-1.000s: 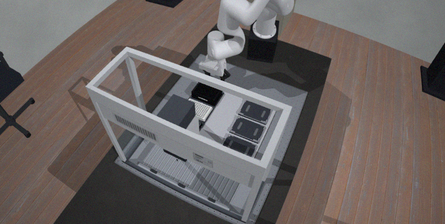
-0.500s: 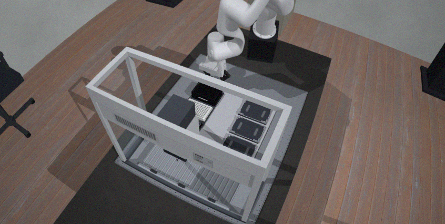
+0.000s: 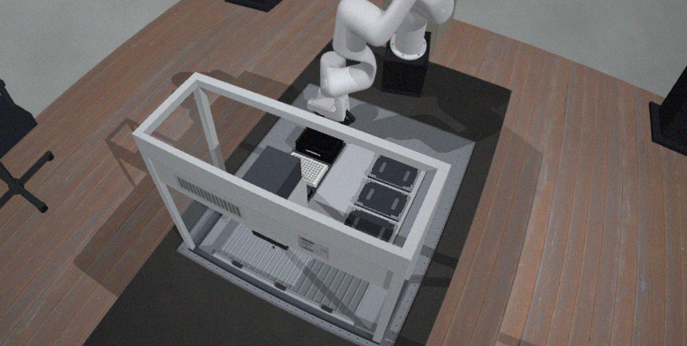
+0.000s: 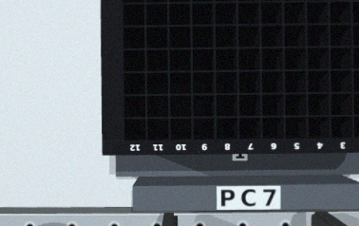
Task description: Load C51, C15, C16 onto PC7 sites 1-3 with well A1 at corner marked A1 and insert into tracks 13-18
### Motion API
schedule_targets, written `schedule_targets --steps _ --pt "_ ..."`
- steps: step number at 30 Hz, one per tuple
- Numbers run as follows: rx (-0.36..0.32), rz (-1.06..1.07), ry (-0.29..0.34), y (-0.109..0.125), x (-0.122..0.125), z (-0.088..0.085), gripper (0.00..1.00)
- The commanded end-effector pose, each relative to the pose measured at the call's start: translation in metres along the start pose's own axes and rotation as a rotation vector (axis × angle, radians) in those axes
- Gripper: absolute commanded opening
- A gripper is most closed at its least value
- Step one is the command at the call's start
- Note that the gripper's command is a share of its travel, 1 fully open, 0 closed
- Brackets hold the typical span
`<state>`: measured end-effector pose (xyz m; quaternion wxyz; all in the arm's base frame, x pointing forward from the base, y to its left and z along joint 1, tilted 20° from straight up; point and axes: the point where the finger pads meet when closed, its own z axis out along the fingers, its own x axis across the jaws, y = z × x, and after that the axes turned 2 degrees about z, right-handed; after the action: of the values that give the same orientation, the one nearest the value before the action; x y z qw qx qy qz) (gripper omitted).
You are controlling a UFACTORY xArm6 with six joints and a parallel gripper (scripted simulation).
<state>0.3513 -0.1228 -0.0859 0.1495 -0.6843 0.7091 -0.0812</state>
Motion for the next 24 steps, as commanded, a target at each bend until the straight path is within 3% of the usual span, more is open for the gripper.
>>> schedule_targets --steps 1,24 --pt "0.002 0.0 0.001 -0.0008 0.0004 0.0017 0.82" --pt "0.002 0.0 0.001 -0.0048 0.0002 0.0058 0.82"
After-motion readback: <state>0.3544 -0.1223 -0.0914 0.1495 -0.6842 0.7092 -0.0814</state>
